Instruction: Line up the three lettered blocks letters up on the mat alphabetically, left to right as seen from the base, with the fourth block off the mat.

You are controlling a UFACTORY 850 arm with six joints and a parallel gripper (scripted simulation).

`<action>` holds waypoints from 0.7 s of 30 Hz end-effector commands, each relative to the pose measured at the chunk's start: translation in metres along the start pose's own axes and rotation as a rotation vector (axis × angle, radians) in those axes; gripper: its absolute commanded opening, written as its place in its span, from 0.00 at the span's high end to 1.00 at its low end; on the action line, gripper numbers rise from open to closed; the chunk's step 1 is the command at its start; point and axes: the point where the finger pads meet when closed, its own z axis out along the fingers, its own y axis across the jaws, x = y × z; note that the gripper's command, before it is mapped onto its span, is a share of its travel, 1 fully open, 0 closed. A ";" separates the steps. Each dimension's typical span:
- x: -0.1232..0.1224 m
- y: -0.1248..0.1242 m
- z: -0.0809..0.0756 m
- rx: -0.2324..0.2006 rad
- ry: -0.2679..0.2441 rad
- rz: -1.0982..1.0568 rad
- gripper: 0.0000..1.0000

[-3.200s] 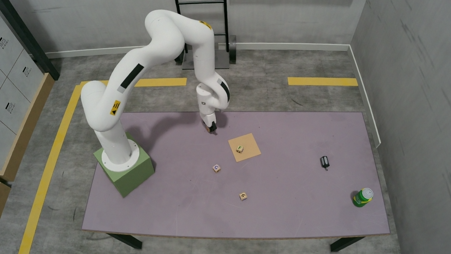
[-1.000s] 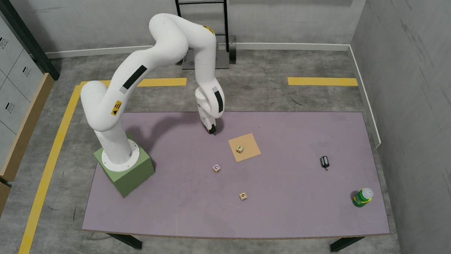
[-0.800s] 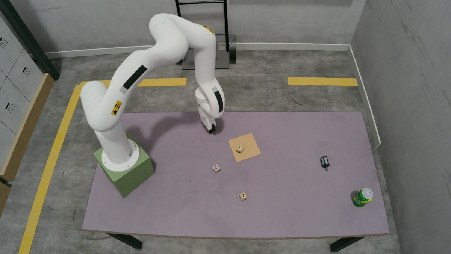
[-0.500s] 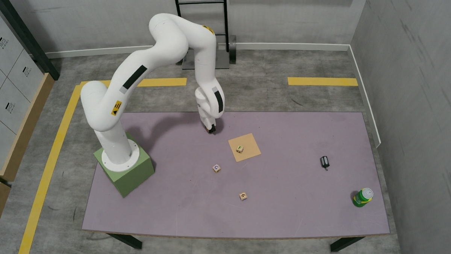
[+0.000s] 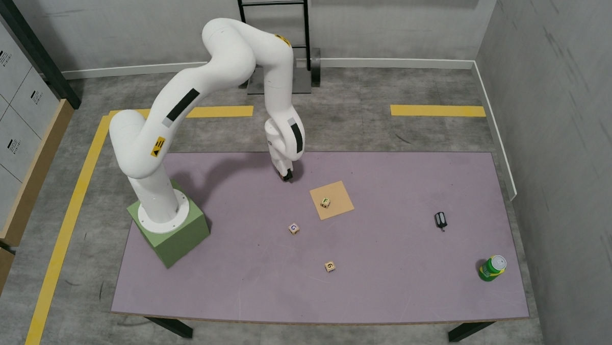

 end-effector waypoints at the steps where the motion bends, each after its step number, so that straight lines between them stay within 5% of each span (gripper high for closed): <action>1: 0.001 0.000 -0.001 0.000 0.002 0.000 0.72; 14: 0.001 0.000 -0.003 0.000 0.002 0.000 0.72; 21: 0.001 0.000 -0.024 0.000 0.002 0.000 0.72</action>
